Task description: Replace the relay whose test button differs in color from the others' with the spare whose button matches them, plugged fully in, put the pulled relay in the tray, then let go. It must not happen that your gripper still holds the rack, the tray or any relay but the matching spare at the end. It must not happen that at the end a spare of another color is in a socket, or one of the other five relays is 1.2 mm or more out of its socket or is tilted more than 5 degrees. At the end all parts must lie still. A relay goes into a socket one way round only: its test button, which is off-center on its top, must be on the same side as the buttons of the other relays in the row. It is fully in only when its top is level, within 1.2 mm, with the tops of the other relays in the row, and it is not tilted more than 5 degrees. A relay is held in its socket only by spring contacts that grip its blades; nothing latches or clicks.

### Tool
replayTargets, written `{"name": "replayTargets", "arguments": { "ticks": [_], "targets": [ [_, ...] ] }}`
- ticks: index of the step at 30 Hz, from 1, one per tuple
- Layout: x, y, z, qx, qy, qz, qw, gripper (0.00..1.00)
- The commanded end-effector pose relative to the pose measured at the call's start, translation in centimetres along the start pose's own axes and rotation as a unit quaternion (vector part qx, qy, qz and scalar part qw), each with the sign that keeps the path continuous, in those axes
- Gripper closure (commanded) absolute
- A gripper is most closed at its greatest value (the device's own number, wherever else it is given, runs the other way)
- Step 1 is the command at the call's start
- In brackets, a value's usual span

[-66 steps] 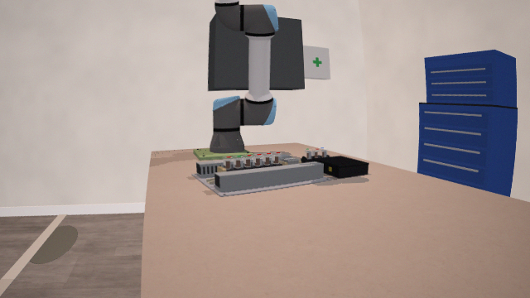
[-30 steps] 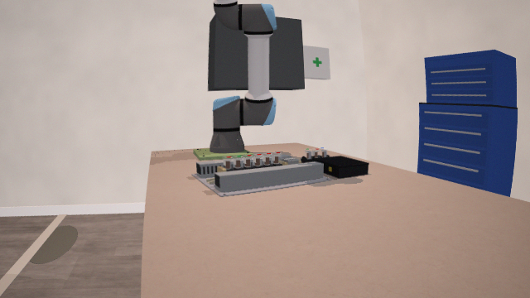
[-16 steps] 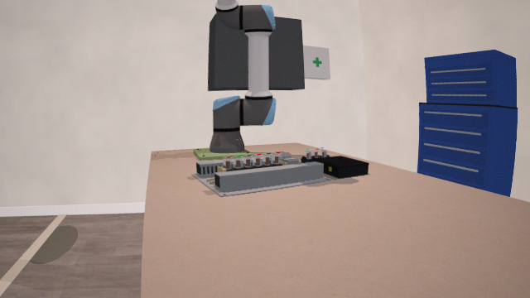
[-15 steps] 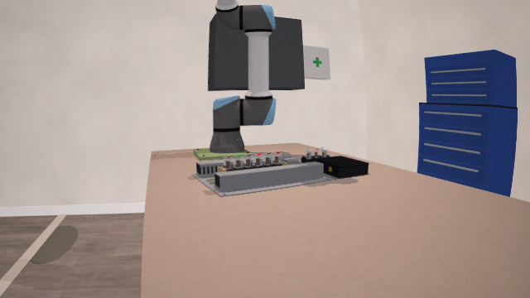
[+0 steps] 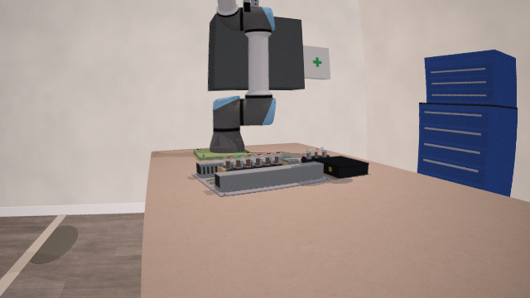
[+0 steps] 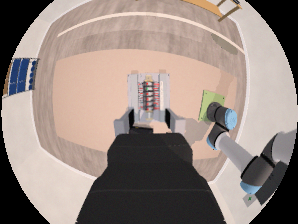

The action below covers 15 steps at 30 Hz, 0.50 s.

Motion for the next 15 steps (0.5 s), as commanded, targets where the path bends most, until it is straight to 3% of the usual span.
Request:
{"name": "replayTargets", "arguments": {
  "ticks": [1,6,15],
  "targets": [
    [0.0,0.0,-0.1,0.002,0.003,0.000,1.000,0.00],
    [0.0,0.0,-5.9,0.002,0.003,0.000,1.000,0.00],
    [0.0,0.0,-5.9,0.002,0.003,0.000,1.000,0.00]
  ]
}}
Point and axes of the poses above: the point where the finger pads meet when closed, its own z axis back along the fingers, its own x axis across the jaws, y = z × x, the point moved 3 cm from there along z, back along the fingers, and after that the axes turned 14 degrees about z, right-handed, at the moved point
